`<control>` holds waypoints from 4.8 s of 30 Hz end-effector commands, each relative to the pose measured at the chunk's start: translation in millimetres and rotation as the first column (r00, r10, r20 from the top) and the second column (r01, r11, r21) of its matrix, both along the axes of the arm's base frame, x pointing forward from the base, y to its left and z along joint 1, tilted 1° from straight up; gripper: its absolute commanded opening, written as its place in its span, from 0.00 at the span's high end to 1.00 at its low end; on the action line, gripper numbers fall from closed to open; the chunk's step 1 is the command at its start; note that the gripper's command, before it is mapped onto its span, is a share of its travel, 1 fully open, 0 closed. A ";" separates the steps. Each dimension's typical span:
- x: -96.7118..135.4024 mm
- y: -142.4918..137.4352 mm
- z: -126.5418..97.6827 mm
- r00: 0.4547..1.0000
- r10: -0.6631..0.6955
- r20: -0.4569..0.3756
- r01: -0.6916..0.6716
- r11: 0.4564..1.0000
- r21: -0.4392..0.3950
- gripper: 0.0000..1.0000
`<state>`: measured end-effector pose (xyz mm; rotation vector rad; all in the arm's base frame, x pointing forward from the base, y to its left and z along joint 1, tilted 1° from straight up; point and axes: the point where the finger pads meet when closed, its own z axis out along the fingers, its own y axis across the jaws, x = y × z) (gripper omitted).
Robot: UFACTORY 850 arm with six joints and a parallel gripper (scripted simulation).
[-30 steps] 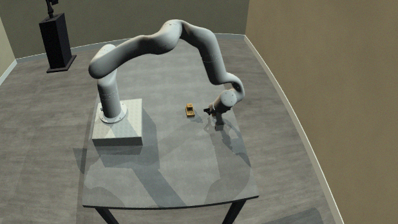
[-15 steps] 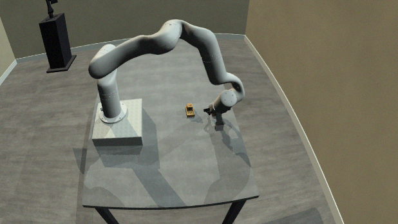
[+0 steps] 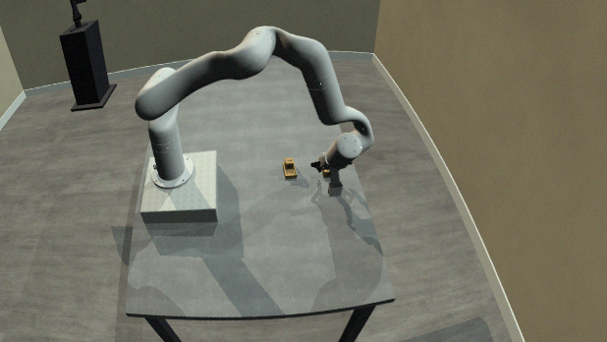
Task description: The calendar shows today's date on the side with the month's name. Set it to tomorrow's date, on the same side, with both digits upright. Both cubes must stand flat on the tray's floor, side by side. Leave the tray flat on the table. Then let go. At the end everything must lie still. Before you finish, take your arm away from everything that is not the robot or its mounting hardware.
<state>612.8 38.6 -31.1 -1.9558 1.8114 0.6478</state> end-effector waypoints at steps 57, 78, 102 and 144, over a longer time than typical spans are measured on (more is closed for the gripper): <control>-4.9 4.3 51.8 1.000 0.019 0.005 -0.015 0.896 -0.443 0.29; 1.2 10.9 55.3 0.999 0.028 0.046 0.003 0.820 -0.572 0.00; -15.8 41.6 60.8 0.942 0.331 0.049 -0.246 0.786 -0.567 0.00; -103.2 146.8 80.9 -0.023 0.997 0.072 -0.829 0.021 -0.558 0.00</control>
